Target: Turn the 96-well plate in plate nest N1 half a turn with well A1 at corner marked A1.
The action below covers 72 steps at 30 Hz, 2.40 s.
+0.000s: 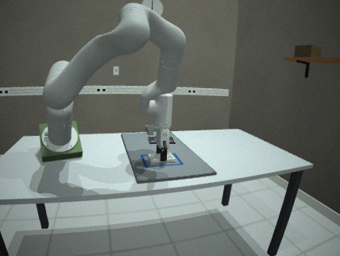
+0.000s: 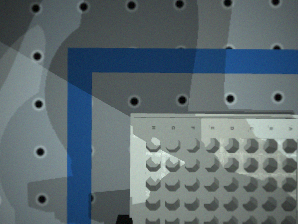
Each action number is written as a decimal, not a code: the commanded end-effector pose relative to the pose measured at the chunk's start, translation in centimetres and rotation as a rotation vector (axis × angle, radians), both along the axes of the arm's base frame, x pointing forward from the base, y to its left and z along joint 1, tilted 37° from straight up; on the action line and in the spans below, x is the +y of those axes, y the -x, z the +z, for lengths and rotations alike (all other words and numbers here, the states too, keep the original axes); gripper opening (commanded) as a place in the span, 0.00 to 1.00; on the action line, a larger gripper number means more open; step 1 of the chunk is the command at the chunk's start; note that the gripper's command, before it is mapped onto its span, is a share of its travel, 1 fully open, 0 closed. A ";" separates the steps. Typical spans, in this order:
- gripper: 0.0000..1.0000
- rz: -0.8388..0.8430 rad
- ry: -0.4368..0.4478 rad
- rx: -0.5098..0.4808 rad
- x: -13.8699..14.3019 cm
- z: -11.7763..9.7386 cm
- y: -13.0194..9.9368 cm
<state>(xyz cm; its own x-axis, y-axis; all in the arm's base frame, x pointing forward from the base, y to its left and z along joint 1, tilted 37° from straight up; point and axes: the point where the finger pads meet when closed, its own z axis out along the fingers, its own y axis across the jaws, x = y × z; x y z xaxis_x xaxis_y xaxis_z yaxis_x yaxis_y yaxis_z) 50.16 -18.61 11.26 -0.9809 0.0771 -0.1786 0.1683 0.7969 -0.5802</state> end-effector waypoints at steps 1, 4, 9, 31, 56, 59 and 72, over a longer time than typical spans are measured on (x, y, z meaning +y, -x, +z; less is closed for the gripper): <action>0.00 0.001 0.000 -0.001 0.0 0.0 -0.1; 0.00 0.001 0.000 -0.001 0.0 0.0 -0.1; 0.00 0.001 0.000 -0.001 -0.1 -0.1 -0.1; 1.00 0.001 0.000 -0.002 -0.2 -0.2 -0.1; 1.00 0.001 0.000 -0.002 0.6 0.9 0.0; 1.00 0.001 0.000 -0.002 1.1 1.5 0.1; 1.00 0.001 0.000 -0.002 2.9 3.8 0.4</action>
<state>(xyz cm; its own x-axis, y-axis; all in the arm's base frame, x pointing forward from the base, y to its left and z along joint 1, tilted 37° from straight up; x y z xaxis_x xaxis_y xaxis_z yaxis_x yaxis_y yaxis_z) 49.78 -16.28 14.34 -0.9808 0.0768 -0.1793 0.1685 0.7970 -0.5801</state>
